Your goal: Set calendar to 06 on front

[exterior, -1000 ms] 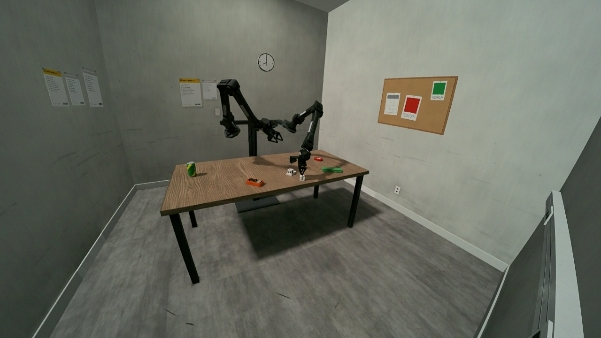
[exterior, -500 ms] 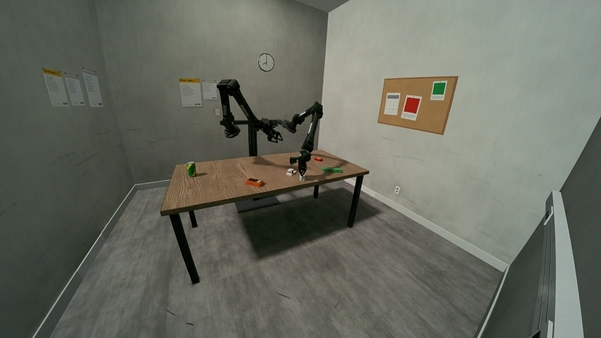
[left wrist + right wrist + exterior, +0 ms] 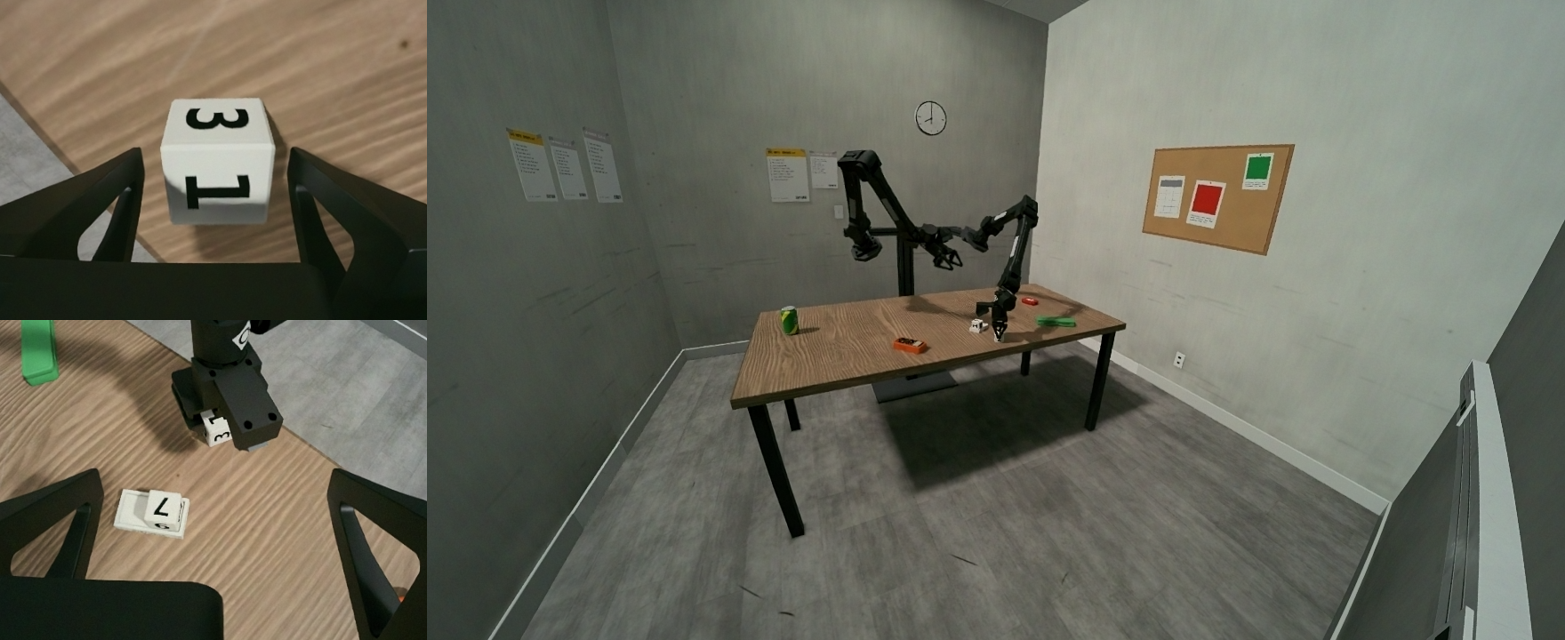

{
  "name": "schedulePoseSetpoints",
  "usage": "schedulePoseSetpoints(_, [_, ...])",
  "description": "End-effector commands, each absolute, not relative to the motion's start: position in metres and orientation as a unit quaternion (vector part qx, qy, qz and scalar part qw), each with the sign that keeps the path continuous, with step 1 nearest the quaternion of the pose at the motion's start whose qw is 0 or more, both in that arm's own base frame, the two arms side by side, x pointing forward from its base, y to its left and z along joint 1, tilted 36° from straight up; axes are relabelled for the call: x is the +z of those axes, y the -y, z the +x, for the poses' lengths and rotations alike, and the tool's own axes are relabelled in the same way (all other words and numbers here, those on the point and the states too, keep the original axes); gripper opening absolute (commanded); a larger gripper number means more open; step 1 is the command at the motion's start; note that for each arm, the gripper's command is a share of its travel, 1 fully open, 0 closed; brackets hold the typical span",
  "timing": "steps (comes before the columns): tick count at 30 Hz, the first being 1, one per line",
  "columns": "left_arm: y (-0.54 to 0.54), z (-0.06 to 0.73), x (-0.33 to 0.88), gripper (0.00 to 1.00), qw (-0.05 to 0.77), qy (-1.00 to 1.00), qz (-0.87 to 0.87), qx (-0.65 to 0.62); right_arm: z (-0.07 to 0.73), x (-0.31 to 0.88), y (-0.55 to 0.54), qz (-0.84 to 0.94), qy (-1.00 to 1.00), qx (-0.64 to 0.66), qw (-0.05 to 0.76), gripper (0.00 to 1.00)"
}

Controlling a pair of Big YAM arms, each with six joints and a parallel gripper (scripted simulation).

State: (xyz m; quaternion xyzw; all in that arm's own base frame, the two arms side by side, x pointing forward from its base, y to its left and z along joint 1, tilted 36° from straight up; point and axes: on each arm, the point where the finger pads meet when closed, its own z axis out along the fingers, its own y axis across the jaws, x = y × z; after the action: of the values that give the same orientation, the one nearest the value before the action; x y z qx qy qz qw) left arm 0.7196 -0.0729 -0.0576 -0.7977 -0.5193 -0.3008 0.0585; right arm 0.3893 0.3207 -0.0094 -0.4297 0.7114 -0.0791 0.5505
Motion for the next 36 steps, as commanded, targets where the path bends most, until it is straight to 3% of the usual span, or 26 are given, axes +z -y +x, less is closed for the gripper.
schedulePoseSetpoints(1, [0.055,0.736,-0.06,0.64,0.056,0.527,-0.791,-0.306,0.393,-0.004,-0.326,-0.429,-0.708,-0.077,0.556,1.0])
schedulePoseSetpoints(14, [0.054,0.738,-0.055,0.64,0.054,0.529,-0.789,-0.308,0.393,-0.004,-0.326,-0.429,-0.708,-0.077,0.556,1.0])
schedulePoseSetpoints(15, [0.054,0.738,-0.055,0.56,0.054,0.529,-0.789,-0.308,0.393,-0.004,-0.326,-0.429,-0.708,-0.077,0.556,1.0])
schedulePoseSetpoints(34, [0.07,0.73,-0.056,0.35,0.047,0.528,-0.789,-0.312,0.393,-0.004,-0.326,-0.429,-0.708,-0.077,0.556,1.0])
schedulePoseSetpoints(36, [0.07,0.729,-0.056,0.12,0.049,0.526,-0.79,-0.31,0.393,-0.004,-0.326,-0.429,-0.708,-0.077,0.556,1.0])
